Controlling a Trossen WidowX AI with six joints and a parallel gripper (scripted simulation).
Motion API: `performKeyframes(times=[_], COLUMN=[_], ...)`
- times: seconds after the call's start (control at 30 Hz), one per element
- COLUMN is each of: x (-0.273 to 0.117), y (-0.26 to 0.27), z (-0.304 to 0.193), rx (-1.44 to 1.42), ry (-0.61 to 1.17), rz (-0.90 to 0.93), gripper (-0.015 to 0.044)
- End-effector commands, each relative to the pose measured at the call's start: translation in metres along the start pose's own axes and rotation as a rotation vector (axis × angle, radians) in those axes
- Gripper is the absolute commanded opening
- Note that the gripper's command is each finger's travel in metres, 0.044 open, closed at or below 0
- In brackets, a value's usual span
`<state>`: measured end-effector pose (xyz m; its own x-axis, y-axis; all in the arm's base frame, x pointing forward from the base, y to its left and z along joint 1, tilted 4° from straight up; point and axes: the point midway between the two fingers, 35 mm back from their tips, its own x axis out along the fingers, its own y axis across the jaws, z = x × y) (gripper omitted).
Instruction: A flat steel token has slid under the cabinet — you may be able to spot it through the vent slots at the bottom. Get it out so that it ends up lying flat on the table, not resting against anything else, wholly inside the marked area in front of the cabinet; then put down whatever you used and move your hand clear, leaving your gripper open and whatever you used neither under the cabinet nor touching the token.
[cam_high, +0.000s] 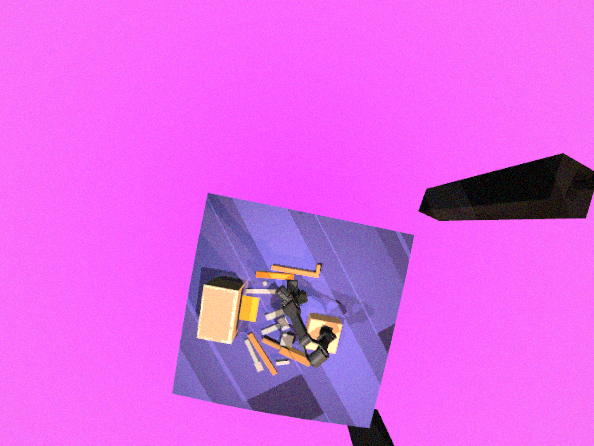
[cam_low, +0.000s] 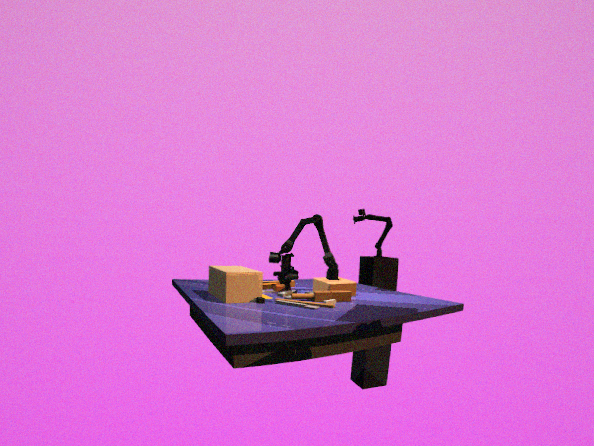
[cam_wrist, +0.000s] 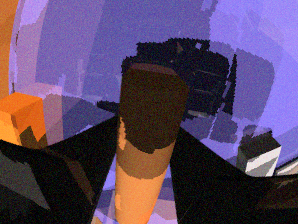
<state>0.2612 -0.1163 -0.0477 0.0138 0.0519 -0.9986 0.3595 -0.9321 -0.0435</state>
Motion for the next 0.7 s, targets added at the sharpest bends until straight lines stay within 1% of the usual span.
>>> performKeyframes(times=[0.0, 0.67], x=[0.0, -0.001], y=[0.001, 0.0], z=[-0.008, -0.038], rx=[0.002, 0.005], ry=[0.002, 0.005], rz=[0.002, 0.001], gripper=[0.0, 0.0])
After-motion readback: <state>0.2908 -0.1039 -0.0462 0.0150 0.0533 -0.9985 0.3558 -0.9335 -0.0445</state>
